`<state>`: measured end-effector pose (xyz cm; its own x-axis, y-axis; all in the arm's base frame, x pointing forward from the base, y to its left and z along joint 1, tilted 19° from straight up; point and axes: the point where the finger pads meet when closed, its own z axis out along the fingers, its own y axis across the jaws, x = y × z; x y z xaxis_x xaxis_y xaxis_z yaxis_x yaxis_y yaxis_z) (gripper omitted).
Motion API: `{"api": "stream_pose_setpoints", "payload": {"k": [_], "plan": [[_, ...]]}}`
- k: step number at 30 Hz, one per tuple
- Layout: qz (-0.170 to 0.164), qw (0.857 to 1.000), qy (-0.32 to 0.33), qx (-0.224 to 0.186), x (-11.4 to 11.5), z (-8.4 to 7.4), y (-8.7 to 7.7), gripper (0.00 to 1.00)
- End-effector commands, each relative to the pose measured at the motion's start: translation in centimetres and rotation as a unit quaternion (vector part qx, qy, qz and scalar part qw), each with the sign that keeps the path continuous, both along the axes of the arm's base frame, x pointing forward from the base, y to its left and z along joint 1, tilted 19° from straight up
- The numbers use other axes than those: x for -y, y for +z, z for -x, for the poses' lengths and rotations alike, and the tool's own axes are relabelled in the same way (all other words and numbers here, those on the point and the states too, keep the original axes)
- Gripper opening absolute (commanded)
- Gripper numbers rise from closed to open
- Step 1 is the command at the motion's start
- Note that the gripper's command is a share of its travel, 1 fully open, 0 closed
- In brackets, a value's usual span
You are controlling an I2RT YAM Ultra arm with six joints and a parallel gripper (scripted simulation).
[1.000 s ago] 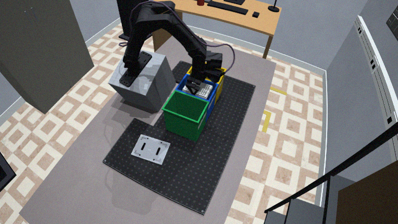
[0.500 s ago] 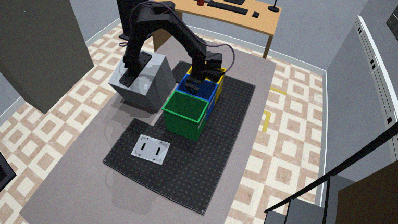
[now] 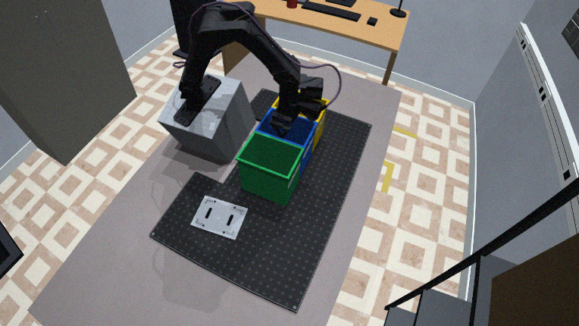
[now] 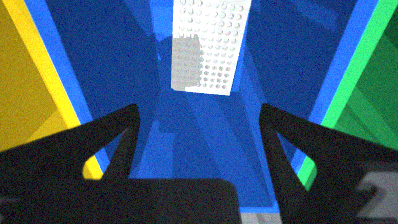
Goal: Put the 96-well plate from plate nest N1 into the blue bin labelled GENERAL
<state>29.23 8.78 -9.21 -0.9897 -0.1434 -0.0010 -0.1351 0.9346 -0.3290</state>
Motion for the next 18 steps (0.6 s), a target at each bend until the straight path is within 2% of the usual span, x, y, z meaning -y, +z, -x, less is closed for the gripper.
{"api": "stream_pose_setpoints", "payload": {"k": [1,9,18], "plan": [[-0.002,1.000,0.004,0.010,-0.3,-0.5,0.5,0.82],[-0.002,1.000,0.004,0.010,-0.3,-0.5,0.5,0.82],[-0.005,1.000,0.005,0.025,-1.4,-1.2,2.8,0.82]]}}
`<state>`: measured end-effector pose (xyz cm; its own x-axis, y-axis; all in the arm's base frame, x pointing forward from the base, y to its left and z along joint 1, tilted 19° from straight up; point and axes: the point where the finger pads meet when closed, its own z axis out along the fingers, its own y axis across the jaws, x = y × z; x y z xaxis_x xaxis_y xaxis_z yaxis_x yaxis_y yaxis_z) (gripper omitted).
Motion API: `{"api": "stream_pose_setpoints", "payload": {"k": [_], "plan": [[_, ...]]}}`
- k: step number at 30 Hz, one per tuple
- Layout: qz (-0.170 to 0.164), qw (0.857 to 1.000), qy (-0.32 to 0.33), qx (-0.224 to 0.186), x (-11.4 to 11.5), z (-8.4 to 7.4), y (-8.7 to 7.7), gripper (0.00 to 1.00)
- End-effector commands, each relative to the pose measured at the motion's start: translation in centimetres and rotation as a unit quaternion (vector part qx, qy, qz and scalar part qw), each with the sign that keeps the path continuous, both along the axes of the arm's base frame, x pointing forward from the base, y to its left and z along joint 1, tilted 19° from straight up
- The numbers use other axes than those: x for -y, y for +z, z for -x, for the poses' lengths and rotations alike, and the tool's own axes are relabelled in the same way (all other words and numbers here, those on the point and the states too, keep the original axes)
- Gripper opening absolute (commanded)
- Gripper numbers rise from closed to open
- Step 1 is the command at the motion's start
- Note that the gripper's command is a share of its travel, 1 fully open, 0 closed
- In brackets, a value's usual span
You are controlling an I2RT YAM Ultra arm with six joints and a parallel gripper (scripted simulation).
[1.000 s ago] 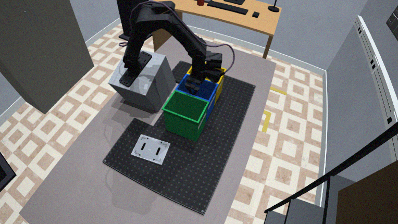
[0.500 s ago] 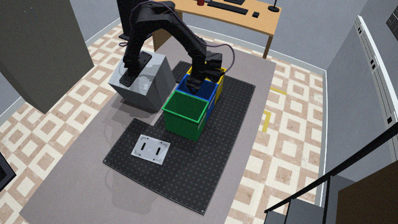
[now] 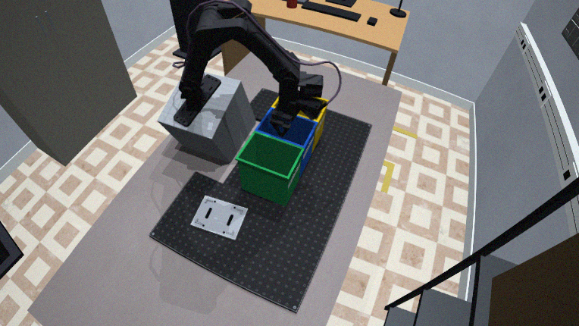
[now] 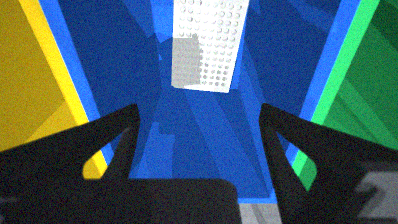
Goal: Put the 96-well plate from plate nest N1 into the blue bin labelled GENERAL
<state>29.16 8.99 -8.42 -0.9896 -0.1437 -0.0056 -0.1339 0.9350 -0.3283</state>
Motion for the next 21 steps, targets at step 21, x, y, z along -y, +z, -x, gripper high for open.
{"api": "stream_pose_setpoints", "payload": {"k": [21], "plan": [[-0.008,1.000,0.005,0.021,-2.4,-0.8,5.0,0.82]]}}
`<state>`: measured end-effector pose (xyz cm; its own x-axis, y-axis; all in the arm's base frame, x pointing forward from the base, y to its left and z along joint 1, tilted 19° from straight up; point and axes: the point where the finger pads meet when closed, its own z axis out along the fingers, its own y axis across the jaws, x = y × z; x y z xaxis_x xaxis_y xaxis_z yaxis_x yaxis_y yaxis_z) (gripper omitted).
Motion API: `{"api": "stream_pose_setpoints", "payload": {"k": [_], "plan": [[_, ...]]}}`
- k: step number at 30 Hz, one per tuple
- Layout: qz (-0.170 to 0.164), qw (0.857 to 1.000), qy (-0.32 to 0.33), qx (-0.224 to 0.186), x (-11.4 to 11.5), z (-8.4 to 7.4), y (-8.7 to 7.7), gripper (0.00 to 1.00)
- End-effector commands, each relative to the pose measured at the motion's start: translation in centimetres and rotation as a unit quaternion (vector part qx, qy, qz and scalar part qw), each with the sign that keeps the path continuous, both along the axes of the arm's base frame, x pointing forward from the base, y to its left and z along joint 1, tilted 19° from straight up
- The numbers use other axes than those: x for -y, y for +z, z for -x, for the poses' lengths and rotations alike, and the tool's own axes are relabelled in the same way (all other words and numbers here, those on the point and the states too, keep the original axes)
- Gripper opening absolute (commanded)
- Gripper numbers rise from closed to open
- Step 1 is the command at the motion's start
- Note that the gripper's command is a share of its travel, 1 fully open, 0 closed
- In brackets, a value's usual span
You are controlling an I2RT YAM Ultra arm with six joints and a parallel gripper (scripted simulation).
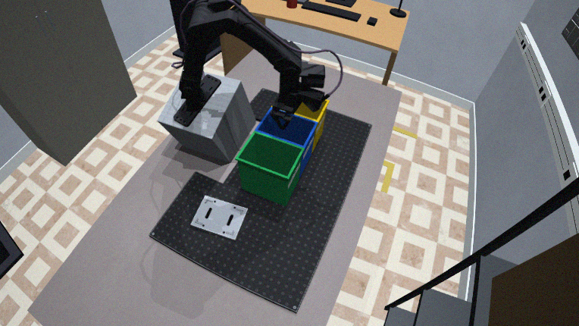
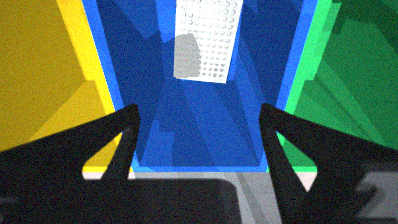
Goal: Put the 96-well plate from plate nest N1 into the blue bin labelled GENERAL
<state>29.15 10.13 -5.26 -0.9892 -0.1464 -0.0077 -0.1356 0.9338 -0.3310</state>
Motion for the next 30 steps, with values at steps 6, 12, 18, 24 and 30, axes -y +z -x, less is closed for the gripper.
{"api": "stream_pose_setpoints", "payload": {"k": [6,12,18,24,30], "plan": [[-0.010,1.000,0.003,0.019,-1.45,-0.77,2.47,0.82],[-0.011,1.000,0.003,0.019,-1.62,-0.70,2.91,0.82],[-0.013,1.000,0.004,0.022,-1.69,-0.82,2.84,0.82],[-0.013,1.000,0.004,0.022,-1.70,-0.85,2.84,0.82],[-0.013,1.000,0.004,0.022,-1.70,-0.85,2.84,0.82]]}}
